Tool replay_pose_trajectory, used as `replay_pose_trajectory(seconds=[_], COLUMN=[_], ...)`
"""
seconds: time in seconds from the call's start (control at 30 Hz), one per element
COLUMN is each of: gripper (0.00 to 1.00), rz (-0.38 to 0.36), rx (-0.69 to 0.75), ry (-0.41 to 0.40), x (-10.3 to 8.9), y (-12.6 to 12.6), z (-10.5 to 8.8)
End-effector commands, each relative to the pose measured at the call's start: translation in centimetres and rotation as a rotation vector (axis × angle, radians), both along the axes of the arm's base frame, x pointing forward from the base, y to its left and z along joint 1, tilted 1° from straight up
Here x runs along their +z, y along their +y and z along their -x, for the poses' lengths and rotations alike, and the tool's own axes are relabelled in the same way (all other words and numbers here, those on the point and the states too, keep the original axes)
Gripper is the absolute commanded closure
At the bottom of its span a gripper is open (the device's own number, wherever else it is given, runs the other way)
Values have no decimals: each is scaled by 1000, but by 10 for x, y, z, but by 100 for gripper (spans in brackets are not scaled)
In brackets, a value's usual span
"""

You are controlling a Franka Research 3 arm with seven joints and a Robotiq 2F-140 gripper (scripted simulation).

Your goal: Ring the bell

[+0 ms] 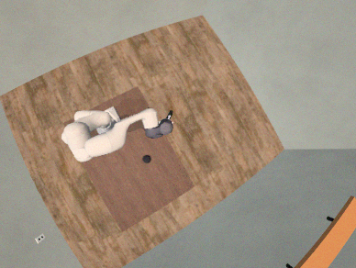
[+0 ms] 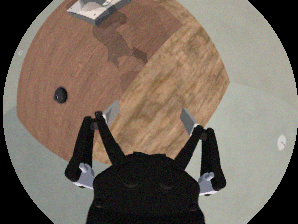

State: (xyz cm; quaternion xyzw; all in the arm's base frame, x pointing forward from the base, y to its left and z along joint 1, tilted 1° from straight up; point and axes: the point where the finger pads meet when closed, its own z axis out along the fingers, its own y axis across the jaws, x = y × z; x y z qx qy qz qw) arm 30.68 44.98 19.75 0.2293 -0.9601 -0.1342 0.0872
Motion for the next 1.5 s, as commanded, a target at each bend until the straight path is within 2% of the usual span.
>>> replay_pose_trajectory(seconds=[0.0, 0.33, 0.37, 0.73, 0.77, 1.07, 1.1, 1.4, 1.43, 1.47], gripper=[0, 0, 0, 0, 0, 0, 0, 0, 0, 0], rz=[22, 23, 49, 49, 75, 75, 101, 101, 126, 126], rx=[-41, -42, -91, -91, -137, -137, -180, -180, -220, -220], ry=[-35, -36, -61, -61, -84, -84, -104, -104, -122, -122], x=[-11, -11, -22, -22, -32, -32, -41, -41, -49, -49], y=[-28, -29, -60, -60, -91, -91, -122, -122, -153, -153], z=[-30, -31, -58, -58, -82, -82, -102, -102, -120, -120])
